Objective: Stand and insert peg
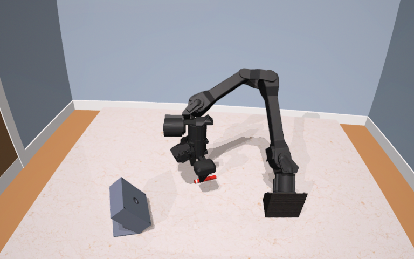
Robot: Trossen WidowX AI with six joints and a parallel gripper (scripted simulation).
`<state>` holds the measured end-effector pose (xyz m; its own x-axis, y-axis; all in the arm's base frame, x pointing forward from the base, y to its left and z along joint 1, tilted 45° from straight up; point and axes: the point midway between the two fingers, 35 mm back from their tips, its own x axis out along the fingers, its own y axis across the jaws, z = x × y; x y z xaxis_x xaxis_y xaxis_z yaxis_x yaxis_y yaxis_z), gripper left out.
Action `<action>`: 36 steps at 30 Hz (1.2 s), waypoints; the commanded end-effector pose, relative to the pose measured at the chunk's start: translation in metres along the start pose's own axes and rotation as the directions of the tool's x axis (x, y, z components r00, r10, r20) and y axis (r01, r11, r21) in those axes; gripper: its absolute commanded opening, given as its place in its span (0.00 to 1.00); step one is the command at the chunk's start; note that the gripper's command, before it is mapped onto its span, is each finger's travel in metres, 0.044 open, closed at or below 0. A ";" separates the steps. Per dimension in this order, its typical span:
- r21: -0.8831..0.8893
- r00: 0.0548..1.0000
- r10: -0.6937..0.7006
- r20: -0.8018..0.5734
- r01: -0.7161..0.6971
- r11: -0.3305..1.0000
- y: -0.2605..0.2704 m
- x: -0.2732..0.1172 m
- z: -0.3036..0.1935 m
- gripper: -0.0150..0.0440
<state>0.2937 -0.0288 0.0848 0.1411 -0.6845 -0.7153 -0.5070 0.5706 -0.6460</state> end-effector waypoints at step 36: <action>-0.009 1.000 -0.008 -0.007 0.008 1.000 0.000 0.037 -0.004 0.44</action>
<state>0.2951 -0.0557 0.0592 0.1389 -0.6897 -0.7106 -0.5091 0.5657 -0.6486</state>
